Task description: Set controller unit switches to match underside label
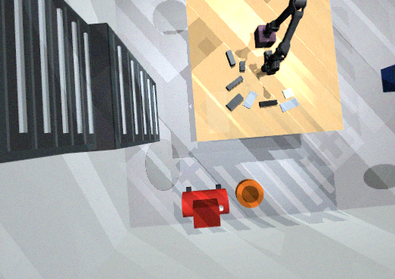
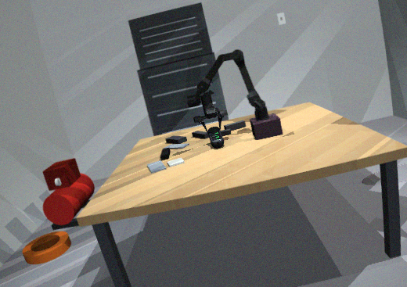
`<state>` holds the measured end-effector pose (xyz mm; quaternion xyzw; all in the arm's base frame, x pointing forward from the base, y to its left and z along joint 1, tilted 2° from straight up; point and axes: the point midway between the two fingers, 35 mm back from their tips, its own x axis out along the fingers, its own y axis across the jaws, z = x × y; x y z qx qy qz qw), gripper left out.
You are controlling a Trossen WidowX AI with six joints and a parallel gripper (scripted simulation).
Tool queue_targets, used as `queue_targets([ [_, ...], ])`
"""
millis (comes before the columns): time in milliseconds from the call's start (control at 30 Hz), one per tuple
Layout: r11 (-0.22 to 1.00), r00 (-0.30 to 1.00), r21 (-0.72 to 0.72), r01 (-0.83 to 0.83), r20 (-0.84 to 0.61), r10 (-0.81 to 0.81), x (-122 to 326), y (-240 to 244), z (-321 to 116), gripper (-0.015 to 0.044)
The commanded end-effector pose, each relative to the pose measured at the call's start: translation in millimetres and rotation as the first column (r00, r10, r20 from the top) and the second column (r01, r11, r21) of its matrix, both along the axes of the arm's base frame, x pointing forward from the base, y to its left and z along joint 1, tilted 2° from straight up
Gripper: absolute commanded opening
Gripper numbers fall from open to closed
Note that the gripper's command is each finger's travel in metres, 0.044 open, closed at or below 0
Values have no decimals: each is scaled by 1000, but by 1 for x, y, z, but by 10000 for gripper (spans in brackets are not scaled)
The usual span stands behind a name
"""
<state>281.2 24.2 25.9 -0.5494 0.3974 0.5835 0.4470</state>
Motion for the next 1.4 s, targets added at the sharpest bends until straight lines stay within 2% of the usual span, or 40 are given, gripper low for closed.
queue_targets([
  [0, 1000, 1000, -4, 1, 8, -1, 0, 3, 5, 336],
  [1367, 997, 1000, -80, 4, 31, -2, -8, 28, 27, 336],
])
